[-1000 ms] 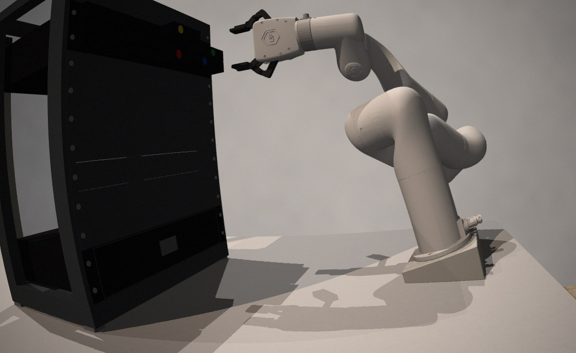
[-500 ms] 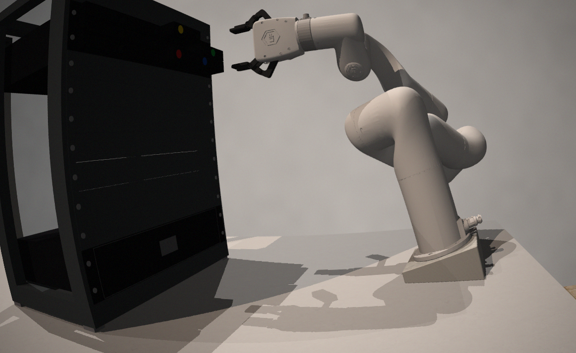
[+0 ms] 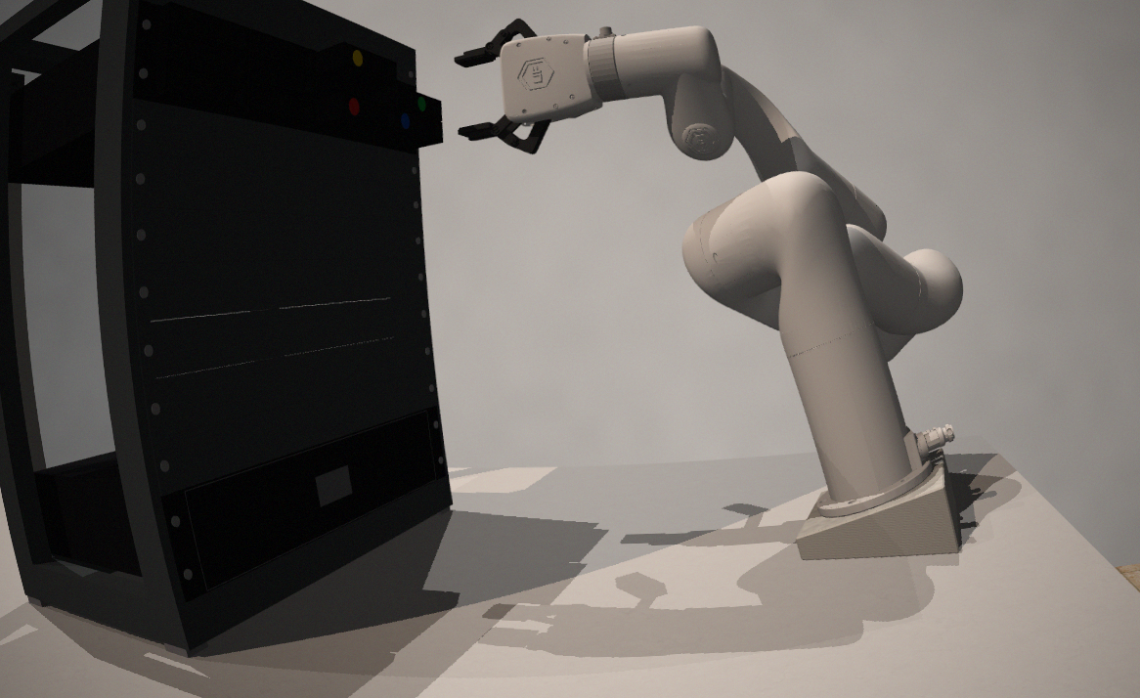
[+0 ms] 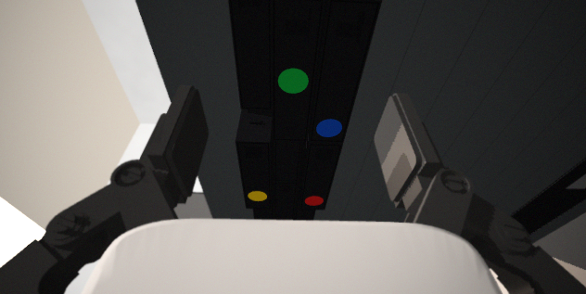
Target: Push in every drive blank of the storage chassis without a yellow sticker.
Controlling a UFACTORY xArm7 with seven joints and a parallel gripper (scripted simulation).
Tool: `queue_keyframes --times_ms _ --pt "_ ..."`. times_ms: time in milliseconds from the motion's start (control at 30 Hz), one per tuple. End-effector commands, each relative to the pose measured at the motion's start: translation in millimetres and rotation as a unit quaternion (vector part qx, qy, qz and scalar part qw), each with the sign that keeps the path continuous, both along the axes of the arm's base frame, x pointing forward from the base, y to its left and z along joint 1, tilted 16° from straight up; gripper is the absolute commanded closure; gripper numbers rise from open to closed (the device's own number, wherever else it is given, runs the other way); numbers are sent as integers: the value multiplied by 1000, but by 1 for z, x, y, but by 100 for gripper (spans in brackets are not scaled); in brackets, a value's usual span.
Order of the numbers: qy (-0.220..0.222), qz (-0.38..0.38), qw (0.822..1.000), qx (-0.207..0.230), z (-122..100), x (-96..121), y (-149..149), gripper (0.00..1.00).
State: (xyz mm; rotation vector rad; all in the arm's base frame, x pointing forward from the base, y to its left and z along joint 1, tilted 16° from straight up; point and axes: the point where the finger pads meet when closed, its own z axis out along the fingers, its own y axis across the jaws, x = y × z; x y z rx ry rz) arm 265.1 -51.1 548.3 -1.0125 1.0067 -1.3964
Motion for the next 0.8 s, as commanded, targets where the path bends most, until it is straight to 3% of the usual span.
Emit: queue_keyframes --times_ms 0,233,267,767 --pt "-1 -1 1000 0 1 0 -1 0" --pt "-1 -1 1000 0 1 0 -1 0" --pt "-1 -1 1000 0 1 0 -1 100" --pt "-1 -1 1000 0 1 0 -1 100"
